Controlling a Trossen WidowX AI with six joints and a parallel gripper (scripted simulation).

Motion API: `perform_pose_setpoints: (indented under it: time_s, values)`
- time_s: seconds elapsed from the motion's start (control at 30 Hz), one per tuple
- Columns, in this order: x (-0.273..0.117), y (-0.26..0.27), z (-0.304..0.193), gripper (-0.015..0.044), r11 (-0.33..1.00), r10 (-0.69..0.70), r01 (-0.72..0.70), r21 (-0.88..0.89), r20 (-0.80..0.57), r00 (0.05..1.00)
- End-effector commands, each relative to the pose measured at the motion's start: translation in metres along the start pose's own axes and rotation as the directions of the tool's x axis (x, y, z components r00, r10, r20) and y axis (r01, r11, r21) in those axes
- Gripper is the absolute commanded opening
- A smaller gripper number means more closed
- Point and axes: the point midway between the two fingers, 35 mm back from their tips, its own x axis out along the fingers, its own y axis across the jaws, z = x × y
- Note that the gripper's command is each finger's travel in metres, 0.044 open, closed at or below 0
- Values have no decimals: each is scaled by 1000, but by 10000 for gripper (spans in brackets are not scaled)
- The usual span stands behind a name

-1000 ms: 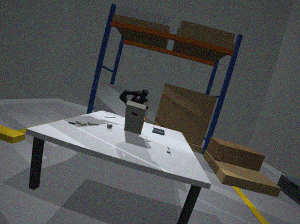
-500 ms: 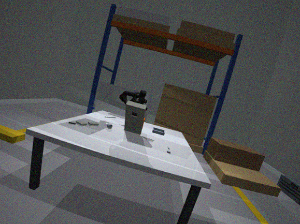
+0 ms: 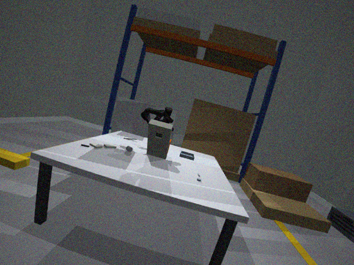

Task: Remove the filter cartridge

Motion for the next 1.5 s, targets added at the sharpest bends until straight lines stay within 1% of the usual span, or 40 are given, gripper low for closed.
perform_pose_setpoints:
  time_s: [0.0, 1.47]
  values:
    - [0, 1, 1, 107, 1000, 4, -4, -3, 3, 1000]
    - [8, 1, 1, 107, 1000, 4, -4, -3, 3, 1000]
